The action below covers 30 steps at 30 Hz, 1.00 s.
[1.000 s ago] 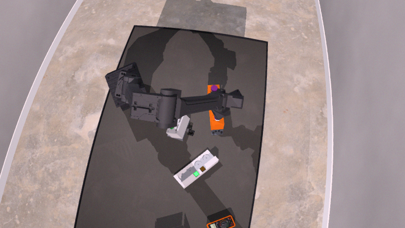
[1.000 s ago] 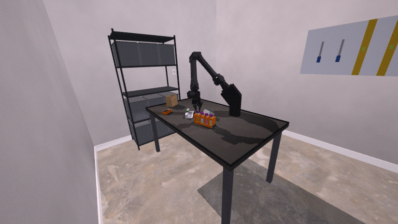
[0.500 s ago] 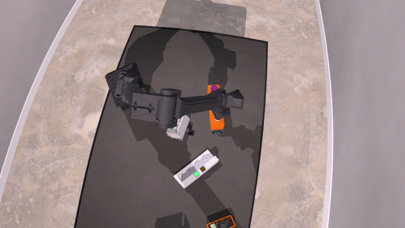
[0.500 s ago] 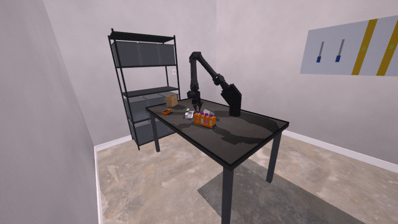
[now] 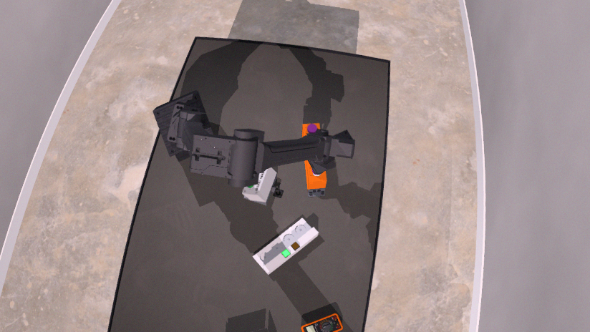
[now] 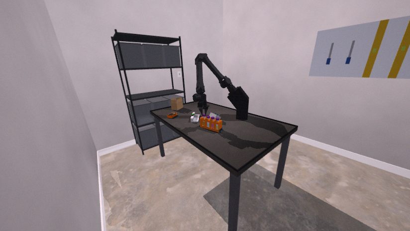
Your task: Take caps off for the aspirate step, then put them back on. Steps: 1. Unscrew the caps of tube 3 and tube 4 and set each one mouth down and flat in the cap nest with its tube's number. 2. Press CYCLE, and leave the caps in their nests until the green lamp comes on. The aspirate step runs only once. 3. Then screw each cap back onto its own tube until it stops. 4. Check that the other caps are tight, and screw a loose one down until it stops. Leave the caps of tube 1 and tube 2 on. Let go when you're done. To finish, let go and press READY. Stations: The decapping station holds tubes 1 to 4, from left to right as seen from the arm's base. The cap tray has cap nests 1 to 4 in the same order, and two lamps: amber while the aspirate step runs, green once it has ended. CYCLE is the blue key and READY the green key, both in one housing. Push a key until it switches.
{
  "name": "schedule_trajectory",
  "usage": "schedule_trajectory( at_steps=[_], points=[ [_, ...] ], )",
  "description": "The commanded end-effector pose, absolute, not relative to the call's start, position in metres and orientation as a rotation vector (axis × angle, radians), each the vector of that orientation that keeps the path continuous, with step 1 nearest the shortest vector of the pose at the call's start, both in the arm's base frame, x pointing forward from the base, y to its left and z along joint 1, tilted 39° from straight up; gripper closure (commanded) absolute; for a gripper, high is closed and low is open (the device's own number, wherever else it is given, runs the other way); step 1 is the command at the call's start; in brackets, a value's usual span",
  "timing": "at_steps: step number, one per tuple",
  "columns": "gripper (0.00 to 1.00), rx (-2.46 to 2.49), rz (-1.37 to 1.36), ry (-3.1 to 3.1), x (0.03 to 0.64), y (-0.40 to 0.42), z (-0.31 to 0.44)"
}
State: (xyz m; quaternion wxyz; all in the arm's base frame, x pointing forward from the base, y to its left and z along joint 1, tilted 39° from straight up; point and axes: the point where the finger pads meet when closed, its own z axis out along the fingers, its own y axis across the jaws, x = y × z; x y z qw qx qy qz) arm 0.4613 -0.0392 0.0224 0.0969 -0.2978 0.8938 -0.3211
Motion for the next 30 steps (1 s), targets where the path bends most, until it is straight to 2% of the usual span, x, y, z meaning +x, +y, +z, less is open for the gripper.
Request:
schedule_trajectory(
  at_steps=[1, 30],
  points=[
    [1.0, -0.865, -0.955, 2.662, 0.461, -0.045, 0.013],
    [1.0, -0.853, -0.953, 2.643, 0.471, -0.041, 0.019]
  ],
)
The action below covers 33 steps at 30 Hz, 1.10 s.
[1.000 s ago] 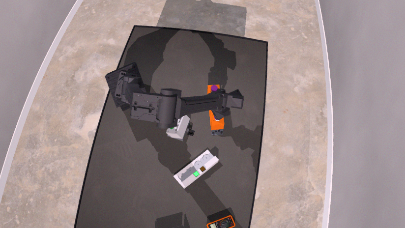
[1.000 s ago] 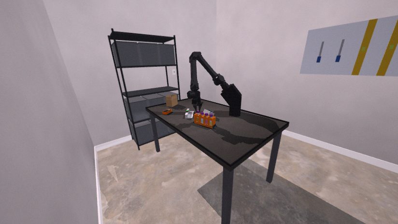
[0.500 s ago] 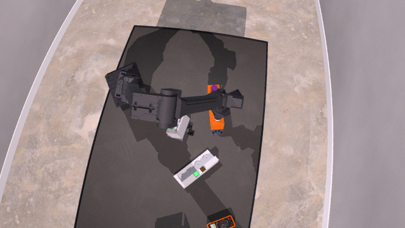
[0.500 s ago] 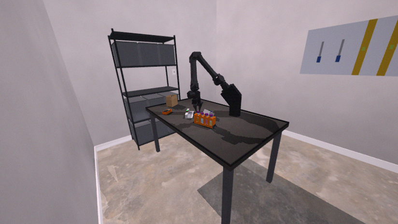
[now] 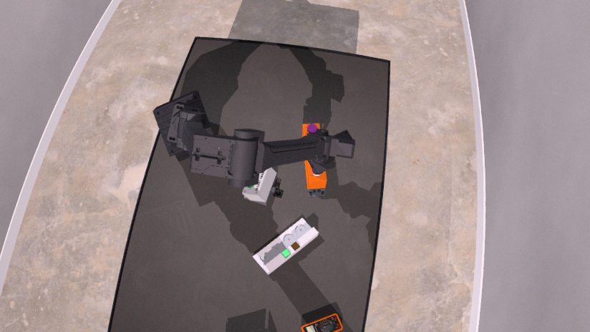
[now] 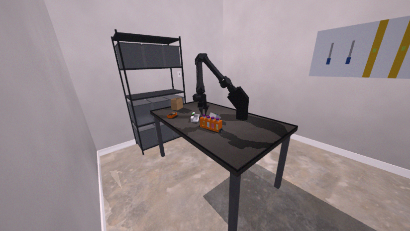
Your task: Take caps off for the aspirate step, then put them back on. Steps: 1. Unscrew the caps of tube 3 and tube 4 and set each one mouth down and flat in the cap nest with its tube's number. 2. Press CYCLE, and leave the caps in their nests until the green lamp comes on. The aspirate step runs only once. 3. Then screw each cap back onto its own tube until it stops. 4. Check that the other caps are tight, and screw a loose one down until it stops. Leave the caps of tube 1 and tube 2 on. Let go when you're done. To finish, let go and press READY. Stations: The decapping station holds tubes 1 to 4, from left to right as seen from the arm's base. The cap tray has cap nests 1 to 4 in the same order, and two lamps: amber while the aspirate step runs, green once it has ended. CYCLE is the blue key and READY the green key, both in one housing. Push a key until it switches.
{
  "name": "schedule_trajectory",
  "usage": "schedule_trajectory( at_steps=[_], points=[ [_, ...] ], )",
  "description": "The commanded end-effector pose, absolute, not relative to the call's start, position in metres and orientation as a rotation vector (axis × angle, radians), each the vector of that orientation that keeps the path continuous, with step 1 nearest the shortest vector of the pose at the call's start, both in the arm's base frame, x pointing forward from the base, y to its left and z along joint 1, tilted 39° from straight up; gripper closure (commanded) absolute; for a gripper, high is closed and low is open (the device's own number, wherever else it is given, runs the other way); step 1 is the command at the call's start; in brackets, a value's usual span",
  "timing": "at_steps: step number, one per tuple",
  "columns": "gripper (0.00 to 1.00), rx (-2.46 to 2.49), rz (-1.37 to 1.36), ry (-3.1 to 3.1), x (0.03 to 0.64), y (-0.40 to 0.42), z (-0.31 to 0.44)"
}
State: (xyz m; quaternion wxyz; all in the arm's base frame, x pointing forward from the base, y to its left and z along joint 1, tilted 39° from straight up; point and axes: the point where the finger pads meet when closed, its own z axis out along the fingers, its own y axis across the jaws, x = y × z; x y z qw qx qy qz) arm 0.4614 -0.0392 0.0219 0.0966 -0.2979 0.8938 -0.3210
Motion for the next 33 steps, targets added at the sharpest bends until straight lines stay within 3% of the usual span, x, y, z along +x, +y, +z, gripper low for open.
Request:
schedule_trajectory(
  at_steps=[1, 33],
  points=[
    [1.0, -0.852, -0.953, 2.643, 0.4718, -0.0409, 0.0196],
    [1.0, -0.853, -0.955, 2.645, 0.4742, -0.0423, 0.0215]
  ],
)
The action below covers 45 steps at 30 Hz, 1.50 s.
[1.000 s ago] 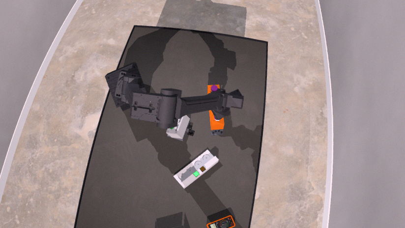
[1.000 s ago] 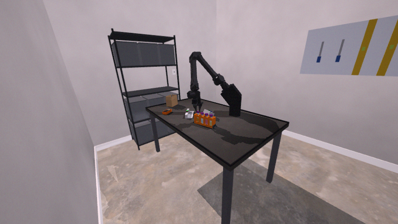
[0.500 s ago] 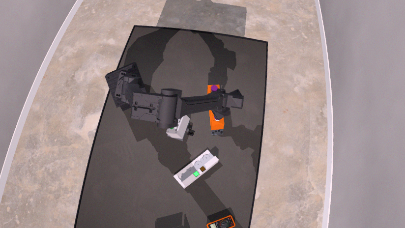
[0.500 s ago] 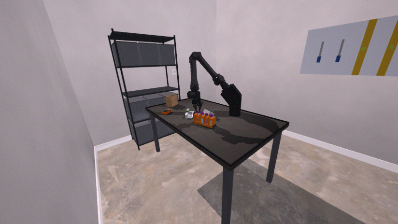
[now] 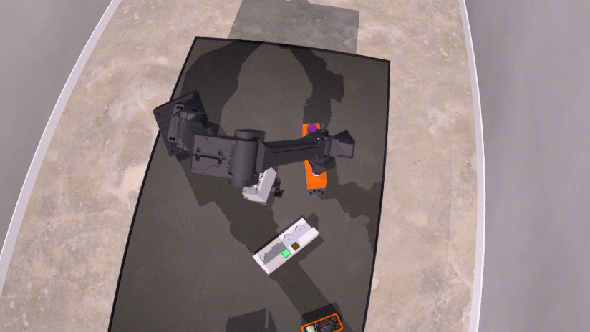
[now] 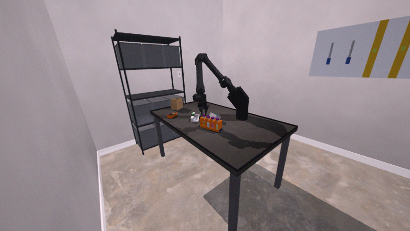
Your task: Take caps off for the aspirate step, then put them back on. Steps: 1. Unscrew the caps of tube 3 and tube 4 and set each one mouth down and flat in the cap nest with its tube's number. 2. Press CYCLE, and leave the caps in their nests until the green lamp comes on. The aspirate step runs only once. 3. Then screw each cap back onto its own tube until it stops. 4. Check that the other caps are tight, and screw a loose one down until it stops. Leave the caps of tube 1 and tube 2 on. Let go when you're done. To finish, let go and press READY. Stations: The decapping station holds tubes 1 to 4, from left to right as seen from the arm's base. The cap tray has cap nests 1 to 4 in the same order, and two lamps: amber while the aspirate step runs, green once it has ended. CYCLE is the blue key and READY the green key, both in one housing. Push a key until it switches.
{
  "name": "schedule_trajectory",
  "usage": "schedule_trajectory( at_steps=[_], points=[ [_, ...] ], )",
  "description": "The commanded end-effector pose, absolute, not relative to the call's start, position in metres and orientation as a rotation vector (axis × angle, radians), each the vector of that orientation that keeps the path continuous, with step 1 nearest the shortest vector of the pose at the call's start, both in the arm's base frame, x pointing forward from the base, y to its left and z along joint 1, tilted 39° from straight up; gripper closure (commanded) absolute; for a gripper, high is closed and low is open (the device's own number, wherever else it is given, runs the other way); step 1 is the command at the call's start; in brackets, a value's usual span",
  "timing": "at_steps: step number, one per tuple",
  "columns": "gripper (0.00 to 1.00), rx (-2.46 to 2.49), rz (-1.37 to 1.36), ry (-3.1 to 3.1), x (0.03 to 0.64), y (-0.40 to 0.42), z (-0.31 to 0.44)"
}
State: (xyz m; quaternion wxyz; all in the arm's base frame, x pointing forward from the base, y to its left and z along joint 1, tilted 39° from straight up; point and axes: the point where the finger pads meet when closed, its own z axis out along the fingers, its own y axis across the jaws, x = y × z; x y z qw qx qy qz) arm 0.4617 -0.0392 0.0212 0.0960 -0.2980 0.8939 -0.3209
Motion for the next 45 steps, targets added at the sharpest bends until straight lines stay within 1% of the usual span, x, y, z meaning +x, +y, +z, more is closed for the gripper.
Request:
schedule_trajectory(
  at_steps=[1, 29, 30, 45],
  points=[
    [1.0, -0.854, -0.955, 2.646, 0.4741, -0.0424, 0.0215],
    [1.0, -0.875, -0.952, 2.639, 0.4698, -0.0383, 0.0247],
    [0.51, -0.875, -0.952, 2.639, 0.4698, -0.0383, 0.0247],
    [0.51, -0.875, -0.952, 2.639, 0.4698, -0.0383, 0.0247]
  ],
)
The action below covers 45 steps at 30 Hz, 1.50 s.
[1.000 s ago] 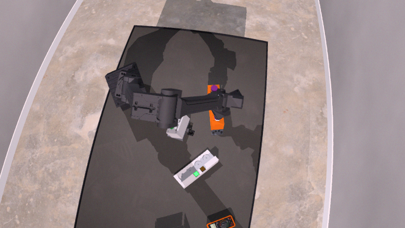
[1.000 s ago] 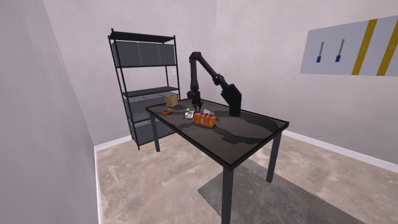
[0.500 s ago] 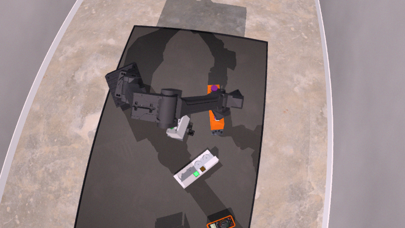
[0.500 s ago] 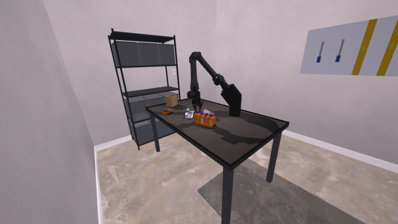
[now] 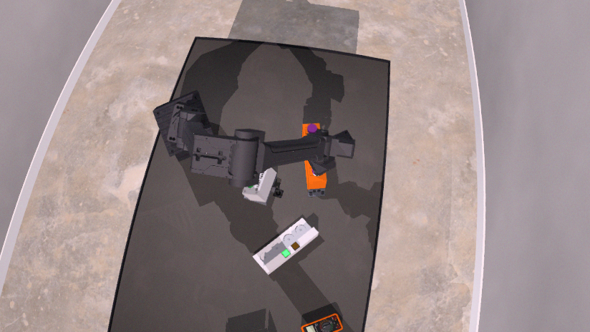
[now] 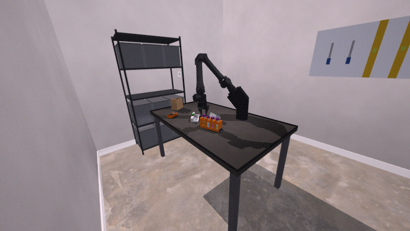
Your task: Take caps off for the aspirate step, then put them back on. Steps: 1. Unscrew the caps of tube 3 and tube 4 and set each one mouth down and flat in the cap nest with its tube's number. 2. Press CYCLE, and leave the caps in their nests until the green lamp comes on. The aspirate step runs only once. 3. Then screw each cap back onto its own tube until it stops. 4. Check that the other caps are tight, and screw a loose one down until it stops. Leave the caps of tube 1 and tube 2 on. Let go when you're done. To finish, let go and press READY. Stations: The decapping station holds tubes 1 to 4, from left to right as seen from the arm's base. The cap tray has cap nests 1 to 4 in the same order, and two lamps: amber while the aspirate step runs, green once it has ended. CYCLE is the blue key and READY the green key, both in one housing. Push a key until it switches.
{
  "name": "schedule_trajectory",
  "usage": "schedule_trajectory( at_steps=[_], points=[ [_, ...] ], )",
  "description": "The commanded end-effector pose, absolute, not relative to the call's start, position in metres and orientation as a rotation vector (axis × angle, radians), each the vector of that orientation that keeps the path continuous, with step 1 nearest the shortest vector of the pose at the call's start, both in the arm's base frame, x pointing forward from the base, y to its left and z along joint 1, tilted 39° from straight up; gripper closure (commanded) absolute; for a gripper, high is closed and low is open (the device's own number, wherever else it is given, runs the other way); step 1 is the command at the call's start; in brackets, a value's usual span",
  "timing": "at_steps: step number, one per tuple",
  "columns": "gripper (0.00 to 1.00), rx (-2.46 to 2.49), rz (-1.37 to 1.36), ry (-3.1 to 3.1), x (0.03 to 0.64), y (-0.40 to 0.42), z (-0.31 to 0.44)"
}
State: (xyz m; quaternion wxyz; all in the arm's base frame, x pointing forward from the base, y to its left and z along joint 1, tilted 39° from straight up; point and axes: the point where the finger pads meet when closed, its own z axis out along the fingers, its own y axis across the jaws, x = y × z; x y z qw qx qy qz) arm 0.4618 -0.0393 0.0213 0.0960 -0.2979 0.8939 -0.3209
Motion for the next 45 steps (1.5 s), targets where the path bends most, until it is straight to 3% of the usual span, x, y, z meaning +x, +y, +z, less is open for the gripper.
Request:
schedule_trajectory(
  at_steps=[1, 7, 14, 45],
  points=[
    [0.51, -0.875, -0.952, 2.639, 0.47, -0.038, 0.025],
    [0.51, -0.875, -0.952, 2.639, 0.47, -0.038, 0.025],
    [0.51, -0.469, -0.883, 2.668, 0.477, -0.047, 0.02],
    [0.51, -0.491, -0.885, 2.677, 0.474, -0.05, 0.013]
  ],
)
